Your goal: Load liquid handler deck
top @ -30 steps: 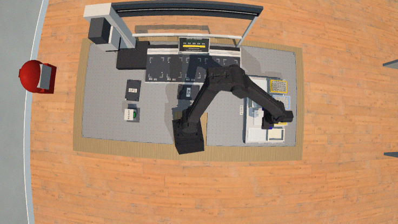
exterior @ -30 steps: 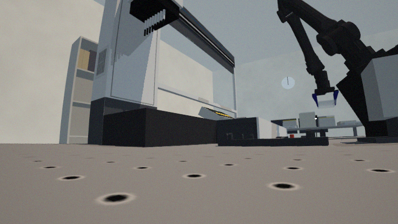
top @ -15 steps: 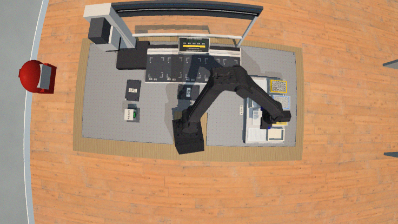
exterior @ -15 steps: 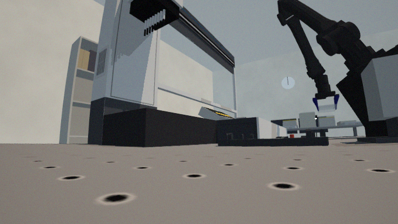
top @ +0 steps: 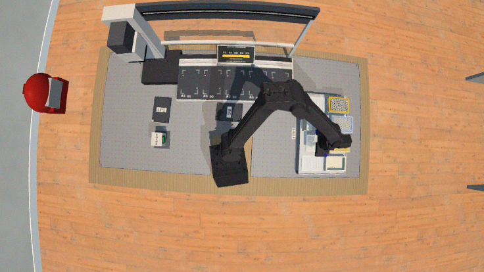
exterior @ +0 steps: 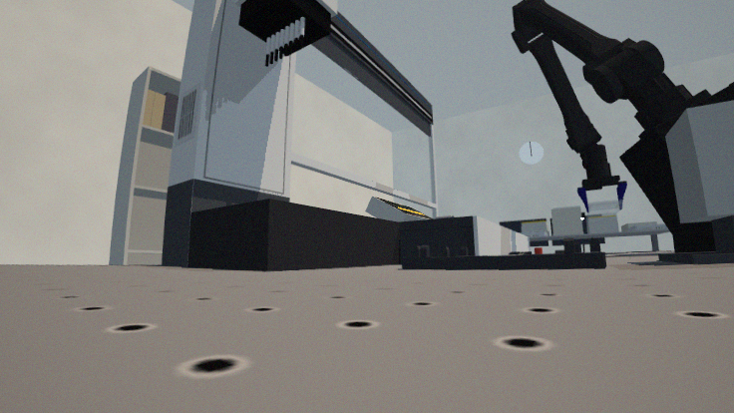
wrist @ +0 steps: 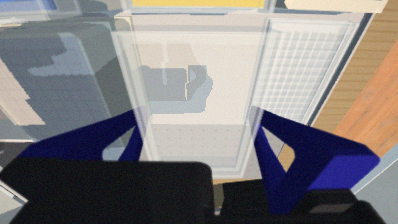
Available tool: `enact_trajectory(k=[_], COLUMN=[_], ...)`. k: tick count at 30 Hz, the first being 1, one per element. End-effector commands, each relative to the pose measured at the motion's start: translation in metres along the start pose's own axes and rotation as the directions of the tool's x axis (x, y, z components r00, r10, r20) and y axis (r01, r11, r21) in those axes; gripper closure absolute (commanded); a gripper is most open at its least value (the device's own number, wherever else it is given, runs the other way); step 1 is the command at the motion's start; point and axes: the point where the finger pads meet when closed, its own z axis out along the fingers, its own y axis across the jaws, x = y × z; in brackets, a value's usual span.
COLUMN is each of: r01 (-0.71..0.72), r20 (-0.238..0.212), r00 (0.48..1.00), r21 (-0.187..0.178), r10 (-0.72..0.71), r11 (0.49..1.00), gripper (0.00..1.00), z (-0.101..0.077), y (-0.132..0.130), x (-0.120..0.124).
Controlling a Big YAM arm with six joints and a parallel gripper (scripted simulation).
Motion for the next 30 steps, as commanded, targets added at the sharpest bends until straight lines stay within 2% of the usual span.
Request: enact_trajectory(k=[1, 4, 8, 11, 14, 17, 18, 22, 26, 28, 30], r01=[-0.001, -0.001, 0.001, -0.008, 0.002, 0.002, -0.003, 0.001, -0.007, -0.008, -0.001], r20=[0.056, 0.031, 0.016, 0.039, 0.021, 0.019, 0.052, 0.017, 0.013, 0.037, 0.032], r00=[0.998, 1.000, 1.000, 0.999, 1.000, 1.000, 0.999, 1.000, 1.000, 0.999, 0.999], r21=[-0.010, -0.006, -0.005, -0.008, -0.006, -0.005, -0.010, -0.005, -0.005, -0.009, -0.008], r10=[0.002, 0.001, -0.001, 0.008, -0.002, -0.002, 0.003, -0.001, 0.007, 0.009, 0.001], r11=[1.000, 1.000, 1.000, 1.000, 1.000, 1.000, 1.000, 1.000, 1.000, 1.000, 1.000], gripper=[1.00, 1.00, 1.00, 1.00, 1.00, 1.00, 1.00, 1.00, 1.00, 1.00, 1.00], z=[-0.017, 0.002, 0.014, 0.007, 0.023, 0.025, 0.011, 0.034, 0.041, 0.033, 0.041], y=[0.005, 0.004, 0.005, 0.002, 0.006, 0.006, 0.004, 0.005, 0.002, 0.002, 0.005], x=[-0.012, -0.013, -0.005, -0.009, -0.008, -0.007, -0.014, -0.006, -0.003, -0.009, -0.012])
